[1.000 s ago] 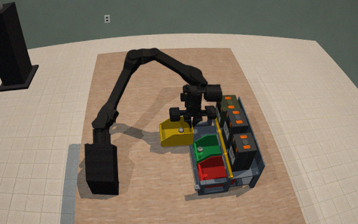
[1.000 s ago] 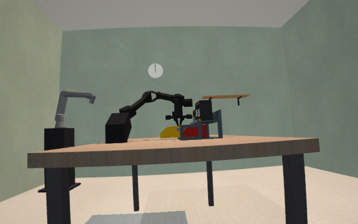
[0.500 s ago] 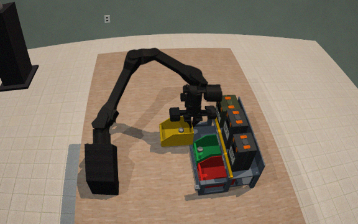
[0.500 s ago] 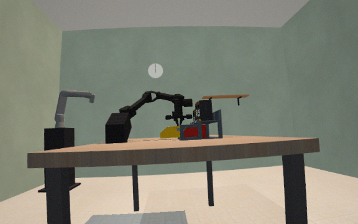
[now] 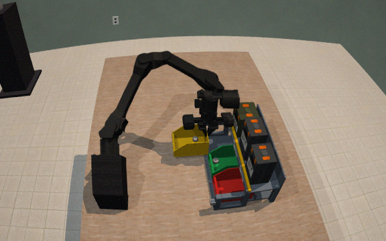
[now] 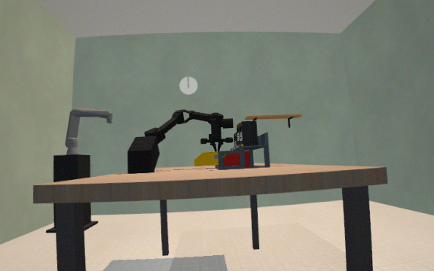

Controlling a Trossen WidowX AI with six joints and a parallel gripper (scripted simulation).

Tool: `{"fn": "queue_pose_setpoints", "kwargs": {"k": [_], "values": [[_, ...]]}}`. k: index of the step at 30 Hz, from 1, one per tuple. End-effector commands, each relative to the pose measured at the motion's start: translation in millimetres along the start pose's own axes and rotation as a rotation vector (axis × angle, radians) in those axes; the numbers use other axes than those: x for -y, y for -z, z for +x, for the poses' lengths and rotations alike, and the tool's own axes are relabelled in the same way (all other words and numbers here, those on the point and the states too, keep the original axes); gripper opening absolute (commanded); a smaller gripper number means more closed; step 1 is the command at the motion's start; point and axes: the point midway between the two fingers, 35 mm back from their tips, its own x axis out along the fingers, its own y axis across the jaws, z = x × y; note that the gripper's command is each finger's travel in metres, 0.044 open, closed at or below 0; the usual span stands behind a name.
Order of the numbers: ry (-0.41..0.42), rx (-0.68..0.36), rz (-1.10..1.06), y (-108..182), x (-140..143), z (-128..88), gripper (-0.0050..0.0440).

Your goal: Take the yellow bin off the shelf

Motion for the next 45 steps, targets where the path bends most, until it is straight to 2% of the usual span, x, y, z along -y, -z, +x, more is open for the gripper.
{"fn": "queue_pose_setpoints", "kwargs": {"k": [1, 18, 23, 35, 40, 45], "values": [[0.011, 0.001, -0.012, -3.4, 1.6, -4.3, 0.0], [0.011, 0.0, -0.012, -3.1, 1.5, -3.5, 0.0], [0.011, 0.0, -0.012, -3.4, -8.3, -3.5, 0.0], [0.011, 0.0, -0.012, -3.4, -8.3, -3.5, 0.0], [0.011, 0.0, -0.011, -3.1, -23.5, -3.3, 0.0], [0.011, 0.0, -0.011, -3.1, -23.5, -3.3, 0.0]]}}
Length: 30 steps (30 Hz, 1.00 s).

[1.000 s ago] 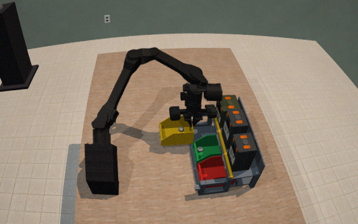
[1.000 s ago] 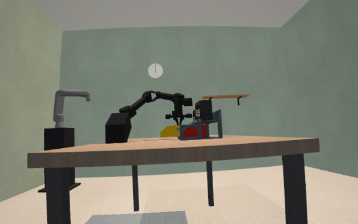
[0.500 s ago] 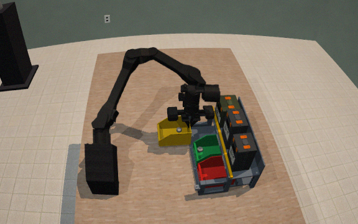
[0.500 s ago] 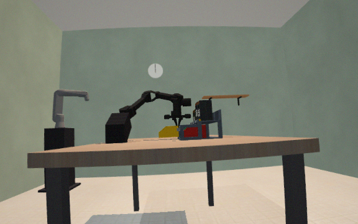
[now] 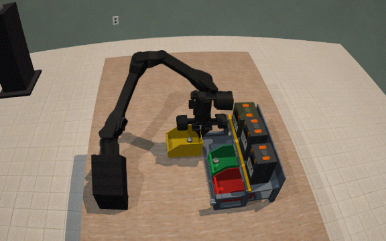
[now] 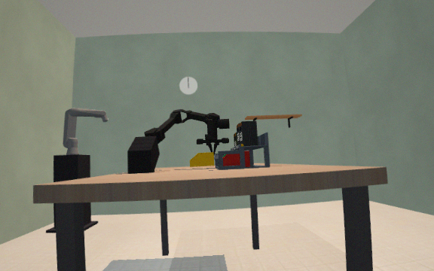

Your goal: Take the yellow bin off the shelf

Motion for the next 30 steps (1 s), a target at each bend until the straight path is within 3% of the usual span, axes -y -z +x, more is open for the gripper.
{"fn": "queue_pose_setpoints", "kwargs": {"k": [1, 30], "values": [[0.018, -0.001, -0.021, -4.6, 0.1, -5.2, 0.0], [0.018, -0.001, -0.02, -3.9, 0.3, 10.6, 0.0]]}}
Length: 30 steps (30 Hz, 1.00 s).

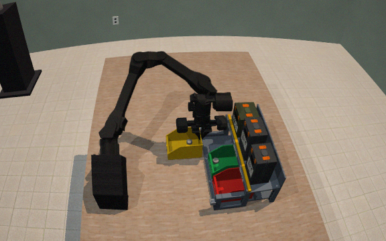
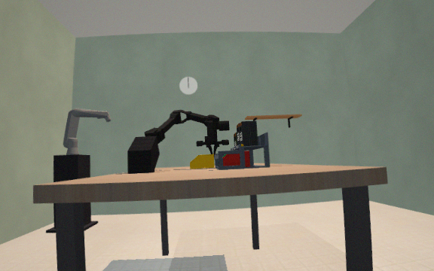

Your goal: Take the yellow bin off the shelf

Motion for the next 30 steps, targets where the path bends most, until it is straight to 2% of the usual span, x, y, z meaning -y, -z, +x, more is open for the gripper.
{"fn": "queue_pose_setpoints", "kwargs": {"k": [1, 11, 12, 30], "values": [[0.01, 0.002, -0.009, -3.8, 1.0, -0.5, 0.0], [0.01, 0.002, -0.009, -3.8, 1.0, -0.5, 0.0], [0.008, 0.0, -0.01, -3.2, 0.9, -0.5, 0.015], [0.008, 0.0, -0.01, -3.2, 0.9, -0.5, 0.015]]}}
